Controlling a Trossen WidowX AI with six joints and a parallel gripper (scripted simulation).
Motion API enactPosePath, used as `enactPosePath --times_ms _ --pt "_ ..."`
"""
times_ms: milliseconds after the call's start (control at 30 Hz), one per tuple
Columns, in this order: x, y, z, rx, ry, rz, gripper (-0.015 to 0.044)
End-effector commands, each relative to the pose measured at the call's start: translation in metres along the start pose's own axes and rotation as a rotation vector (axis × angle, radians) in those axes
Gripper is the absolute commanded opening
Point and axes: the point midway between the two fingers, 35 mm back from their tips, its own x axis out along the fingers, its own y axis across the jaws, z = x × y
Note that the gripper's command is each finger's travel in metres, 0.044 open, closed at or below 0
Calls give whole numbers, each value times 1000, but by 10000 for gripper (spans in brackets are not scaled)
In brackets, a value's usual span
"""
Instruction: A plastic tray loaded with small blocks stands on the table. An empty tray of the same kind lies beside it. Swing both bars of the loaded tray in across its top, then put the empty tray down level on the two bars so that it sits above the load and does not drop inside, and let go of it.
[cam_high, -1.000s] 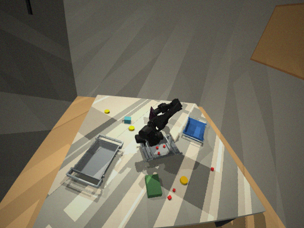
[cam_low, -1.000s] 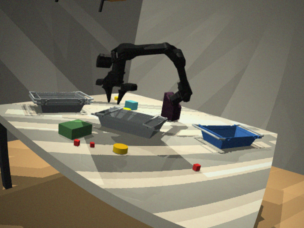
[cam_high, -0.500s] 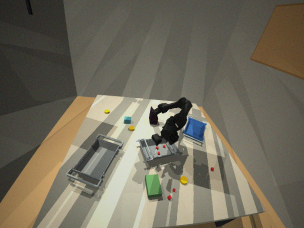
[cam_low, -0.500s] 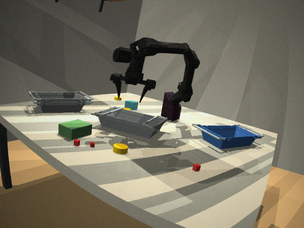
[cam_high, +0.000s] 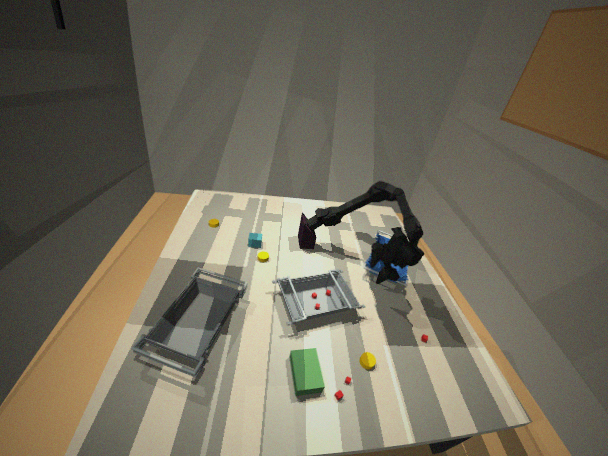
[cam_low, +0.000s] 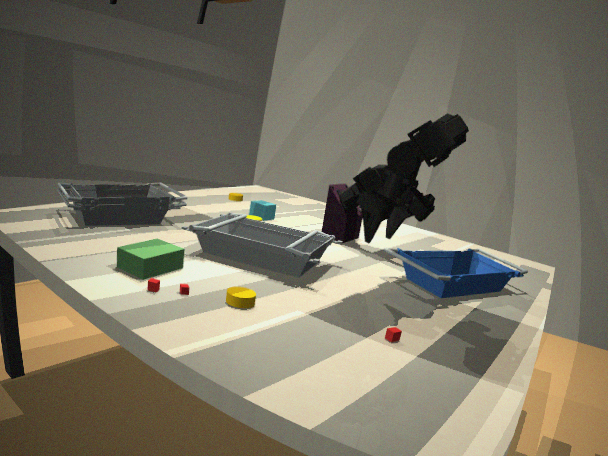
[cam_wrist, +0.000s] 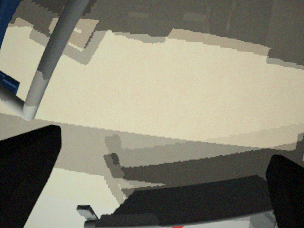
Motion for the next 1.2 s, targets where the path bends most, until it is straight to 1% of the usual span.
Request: enactPosePath --times_ms 0,233,400,467,767,1167 --pt "-3 53 31 -247 -8 -20 440" --pt "-10 147 60 -689 -77 -54 440" --pt "-18 209 61 -1014 -166 -83 440" --pt "-20 223 59 -1091 -192 -91 440" --pt "-17 224 60 -1101 -195 -92 440" --pt "26 221 70 -1101 -192 -89 440"
